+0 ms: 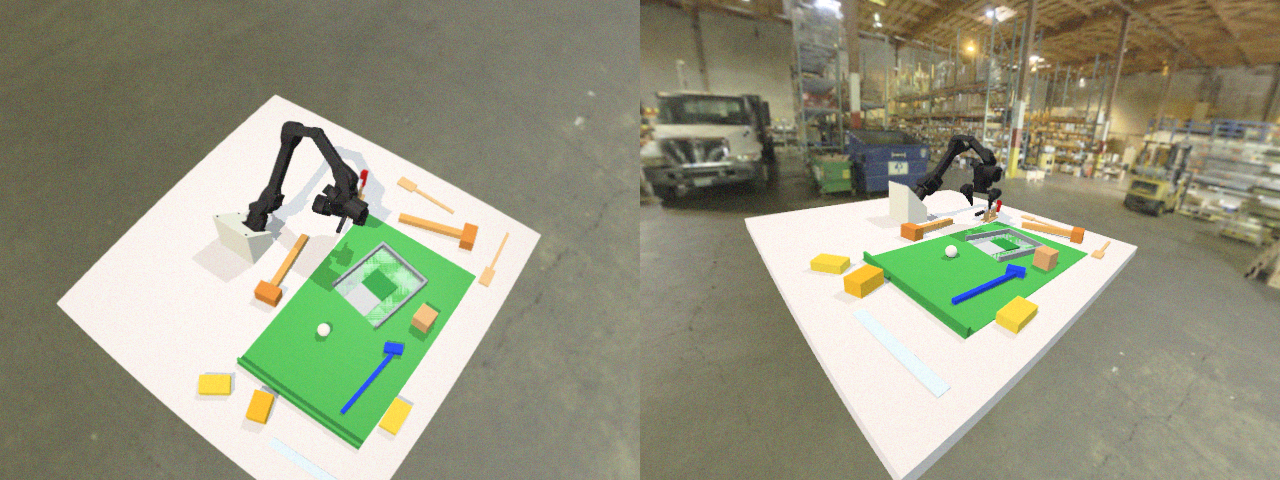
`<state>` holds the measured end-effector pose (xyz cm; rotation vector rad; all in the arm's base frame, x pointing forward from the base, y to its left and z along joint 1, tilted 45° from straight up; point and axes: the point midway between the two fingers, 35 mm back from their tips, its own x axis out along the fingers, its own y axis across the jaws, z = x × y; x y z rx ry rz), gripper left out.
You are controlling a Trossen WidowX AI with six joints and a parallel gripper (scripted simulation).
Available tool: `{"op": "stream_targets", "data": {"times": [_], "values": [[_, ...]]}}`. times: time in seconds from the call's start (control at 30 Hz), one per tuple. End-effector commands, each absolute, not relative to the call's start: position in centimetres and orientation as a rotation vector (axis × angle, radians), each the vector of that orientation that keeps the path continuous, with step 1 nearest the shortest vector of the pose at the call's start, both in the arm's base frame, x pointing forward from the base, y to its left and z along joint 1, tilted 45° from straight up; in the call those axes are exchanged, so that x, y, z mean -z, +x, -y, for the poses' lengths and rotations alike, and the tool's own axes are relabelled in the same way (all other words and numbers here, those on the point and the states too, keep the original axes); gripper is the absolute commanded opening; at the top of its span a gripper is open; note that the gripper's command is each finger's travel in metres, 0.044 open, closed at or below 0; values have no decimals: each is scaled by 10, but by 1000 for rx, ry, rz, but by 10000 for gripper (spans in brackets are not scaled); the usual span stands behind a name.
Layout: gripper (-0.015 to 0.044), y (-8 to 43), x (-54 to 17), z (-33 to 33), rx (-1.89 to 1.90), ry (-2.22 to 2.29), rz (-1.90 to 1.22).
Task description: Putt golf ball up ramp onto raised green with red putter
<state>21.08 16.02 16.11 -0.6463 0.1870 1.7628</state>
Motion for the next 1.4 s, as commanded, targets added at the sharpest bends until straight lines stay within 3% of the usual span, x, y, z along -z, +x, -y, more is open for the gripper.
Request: {"op": "stream_targets", "data": {"times": [0.0, 1.17, 1.37], "values": [[440, 208, -150, -169, -1771, -630, -198], [440, 204, -116, -203, -1771, -628, -195], [282, 205, -120, -202, -1772, -634, -183]]}}
